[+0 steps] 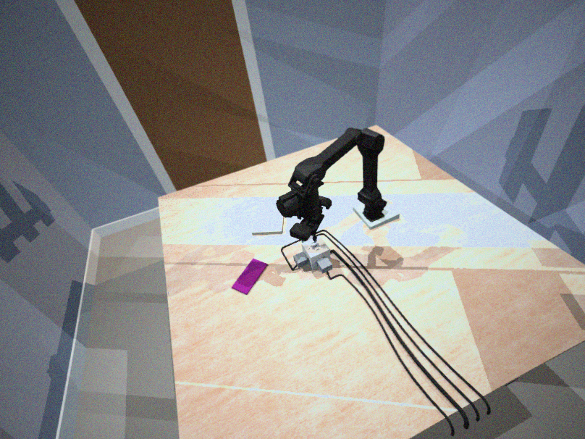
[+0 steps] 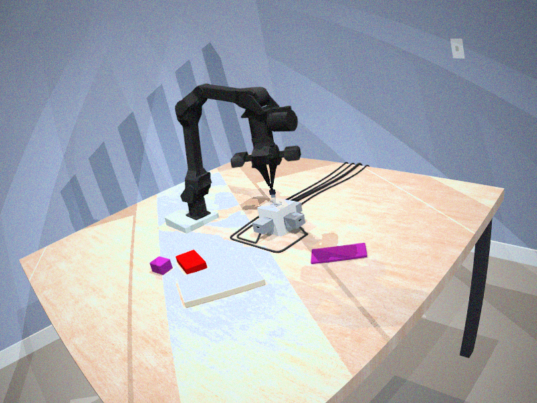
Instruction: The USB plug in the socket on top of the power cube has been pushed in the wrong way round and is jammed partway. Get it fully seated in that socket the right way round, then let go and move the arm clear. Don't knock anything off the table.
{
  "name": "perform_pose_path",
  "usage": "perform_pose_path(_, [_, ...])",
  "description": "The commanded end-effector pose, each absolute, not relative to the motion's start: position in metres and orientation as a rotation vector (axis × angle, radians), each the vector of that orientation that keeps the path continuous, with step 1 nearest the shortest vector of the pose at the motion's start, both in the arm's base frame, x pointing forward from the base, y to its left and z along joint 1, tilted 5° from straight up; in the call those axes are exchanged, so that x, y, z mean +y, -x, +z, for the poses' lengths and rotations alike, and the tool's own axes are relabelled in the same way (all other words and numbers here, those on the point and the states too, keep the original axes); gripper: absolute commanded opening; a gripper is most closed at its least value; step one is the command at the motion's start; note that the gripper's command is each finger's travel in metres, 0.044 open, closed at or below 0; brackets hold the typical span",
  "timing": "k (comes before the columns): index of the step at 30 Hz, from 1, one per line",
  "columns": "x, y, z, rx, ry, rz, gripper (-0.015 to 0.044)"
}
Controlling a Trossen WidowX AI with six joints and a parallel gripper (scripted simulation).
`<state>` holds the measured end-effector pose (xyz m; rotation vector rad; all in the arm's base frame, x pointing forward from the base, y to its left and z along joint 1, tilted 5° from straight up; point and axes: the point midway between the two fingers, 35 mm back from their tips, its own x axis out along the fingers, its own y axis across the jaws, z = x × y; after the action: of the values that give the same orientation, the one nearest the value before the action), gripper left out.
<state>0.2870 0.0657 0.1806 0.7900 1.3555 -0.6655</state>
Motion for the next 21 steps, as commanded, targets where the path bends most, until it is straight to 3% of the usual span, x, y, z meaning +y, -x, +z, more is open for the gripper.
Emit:
perform_pose_path(1, [0.0658,-0.2871,0.1804,1.377,-0.713,-0.595,0.0])
perform_pose_path(21, [0.0658,-0.2871,0.1804,1.451,-0.29,-0.214,0.0])
